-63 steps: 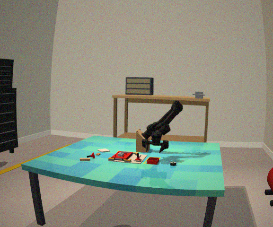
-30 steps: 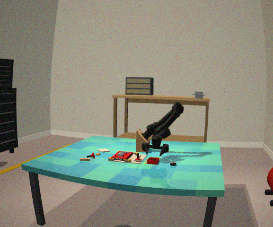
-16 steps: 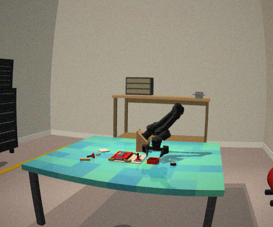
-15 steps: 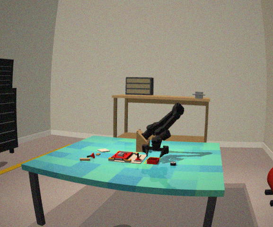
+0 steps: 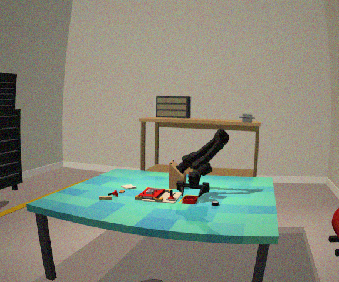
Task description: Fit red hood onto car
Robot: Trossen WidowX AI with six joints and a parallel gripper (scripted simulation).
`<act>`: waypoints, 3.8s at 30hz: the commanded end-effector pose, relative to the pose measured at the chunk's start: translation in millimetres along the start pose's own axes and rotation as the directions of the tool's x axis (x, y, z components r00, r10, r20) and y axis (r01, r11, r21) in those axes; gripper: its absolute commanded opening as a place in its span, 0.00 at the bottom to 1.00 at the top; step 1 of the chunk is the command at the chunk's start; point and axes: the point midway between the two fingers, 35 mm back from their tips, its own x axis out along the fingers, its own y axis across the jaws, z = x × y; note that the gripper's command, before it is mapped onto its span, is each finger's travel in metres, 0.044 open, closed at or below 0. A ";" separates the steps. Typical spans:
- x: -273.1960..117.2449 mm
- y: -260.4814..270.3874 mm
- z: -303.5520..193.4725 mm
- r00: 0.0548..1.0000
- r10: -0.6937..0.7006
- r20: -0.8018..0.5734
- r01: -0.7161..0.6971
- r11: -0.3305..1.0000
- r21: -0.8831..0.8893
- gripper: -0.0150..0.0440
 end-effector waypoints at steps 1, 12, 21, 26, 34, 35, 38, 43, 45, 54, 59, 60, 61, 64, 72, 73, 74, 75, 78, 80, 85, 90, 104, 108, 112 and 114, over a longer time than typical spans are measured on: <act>1.2 -0.2 -0.8 1.000 -0.001 0.005 0.001 1.000 0.005 1.00; 3.9 -0.1 -5.5 1.000 -0.001 0.005 0.001 1.000 0.005 1.00; 6.0 -0.1 -9.4 1.000 -0.001 0.005 0.001 1.000 0.006 1.00; 7.1 -0.2 -11.6 1.000 -0.001 0.005 0.001 1.000 0.006 1.00; 8.9 -0.2 -15.2 1.000 -0.001 0.005 0.001 1.000 0.006 1.00; 9.1 -0.2 -15.6 1.000 -0.001 0.005 0.001 1.000 0.006 1.00; 8.0 -0.2 -15.2 1.000 0.000 -0.001 0.000 1.000 0.001 0.87; 8.0 -0.2 -15.2 1.000 0.000 -0.001 0.000 1.000 0.001 0.78; 8.0 -0.2 -15.2 1.000 0.000 -0.001 0.000 1.000 0.001 0.75; 5.1 0.3 -6.8 1.000 -0.001 -0.001 0.001 1.000 0.000 0.45; 0.1 0.7 5.4 1.000 -0.001 -0.001 0.001 1.000 0.000 0.25; -1.0 0.8 7.8 1.000 -0.001 -0.001 0.001 1.000 0.000 0.25; -2.1 0.8 10.2 1.000 -0.001 -0.001 0.001 1.000 -0.001 0.25; -5.8 0.9 17.2 1.000 -0.002 -0.001 0.002 1.000 -0.001 0.25; -16.8 0.7 35.0 1.000 -0.001 0.000 0.001 1.000 -0.002 0.25; -18.3 0.7 37.2 1.000 -0.001 0.001 0.001 1.000 -0.002 0.25; -19.9 0.6 39.2 1.000 -0.001 0.001 0.001 1.000 -0.002 0.25; -21.4 0.6 41.3 1.000 -0.001 0.001 0.001 1.000 -0.002 0.25; -26.3 0.3 47.4 1.000 0.000 0.002 0.000 1.000 -0.002 0.25; -28.5 0.2 49.9 1.000 0.000 0.002 0.000 1.000 -0.002 0.25; -28.3 0.2 49.7 1.000 0.000 0.002 0.000 1.000 -0.013 0.25; -27.4 0.3 48.8 1.000 0.000 0.002 0.000 0.996 -0.095 0.25; -26.8 0.4 48.2 1.000 0.000 0.002 0.001 0.893 -0.450 0.25; -26.7 0.4 48.2 1.000 0.000 0.002 0.001 0.839 -0.544 0.25; -26.7 0.4 48.1 1.000 0.000 0.002 0.001 0.775 -0.632 0.25; -26.7 0.4 48.1 1.000 0.000 0.002 0.001 0.740 -0.673 0.25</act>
